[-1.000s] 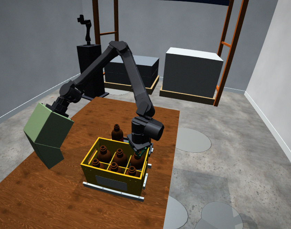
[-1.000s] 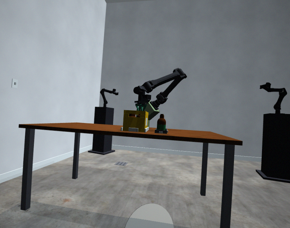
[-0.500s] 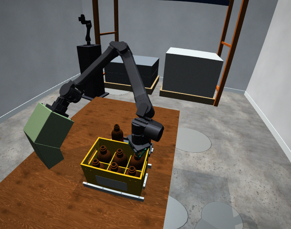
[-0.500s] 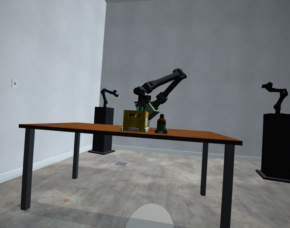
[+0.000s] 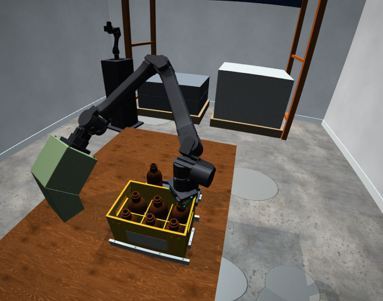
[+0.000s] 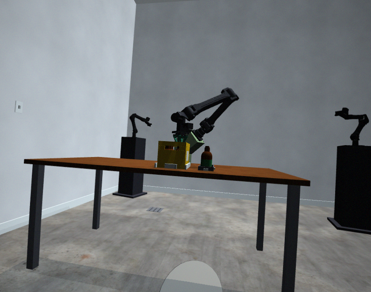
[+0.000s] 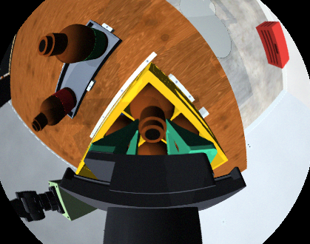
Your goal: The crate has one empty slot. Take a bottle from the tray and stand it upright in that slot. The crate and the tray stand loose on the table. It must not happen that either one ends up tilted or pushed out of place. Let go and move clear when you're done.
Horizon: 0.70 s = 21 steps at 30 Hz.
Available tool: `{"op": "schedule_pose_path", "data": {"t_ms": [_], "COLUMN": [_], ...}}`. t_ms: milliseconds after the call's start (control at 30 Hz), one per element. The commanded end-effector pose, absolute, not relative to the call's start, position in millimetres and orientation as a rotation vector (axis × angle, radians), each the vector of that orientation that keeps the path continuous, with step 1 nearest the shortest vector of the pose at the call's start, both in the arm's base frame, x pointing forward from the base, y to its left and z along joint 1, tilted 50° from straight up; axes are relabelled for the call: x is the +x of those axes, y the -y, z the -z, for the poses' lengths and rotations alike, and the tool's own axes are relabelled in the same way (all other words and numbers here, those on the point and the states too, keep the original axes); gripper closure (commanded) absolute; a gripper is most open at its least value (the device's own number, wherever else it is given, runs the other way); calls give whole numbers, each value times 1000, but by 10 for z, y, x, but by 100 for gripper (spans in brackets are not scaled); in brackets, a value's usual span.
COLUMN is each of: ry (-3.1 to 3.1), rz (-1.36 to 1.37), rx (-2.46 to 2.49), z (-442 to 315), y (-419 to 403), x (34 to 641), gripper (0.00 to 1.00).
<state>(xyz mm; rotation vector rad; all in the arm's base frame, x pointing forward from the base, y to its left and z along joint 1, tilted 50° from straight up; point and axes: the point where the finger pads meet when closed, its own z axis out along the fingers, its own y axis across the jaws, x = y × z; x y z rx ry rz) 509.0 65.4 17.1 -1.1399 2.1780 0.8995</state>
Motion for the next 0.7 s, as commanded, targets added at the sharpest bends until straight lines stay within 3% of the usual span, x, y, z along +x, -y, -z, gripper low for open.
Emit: {"op": "schedule_pose_path", "data": {"t_ms": [0,667], "ry": [-2178,-2178], "rz": [-885,-887], "rx": [-1126,-1129], "z": [-203,-195], "y": [-630,-656], "x": [5139,5143], "gripper": [100,100]}}
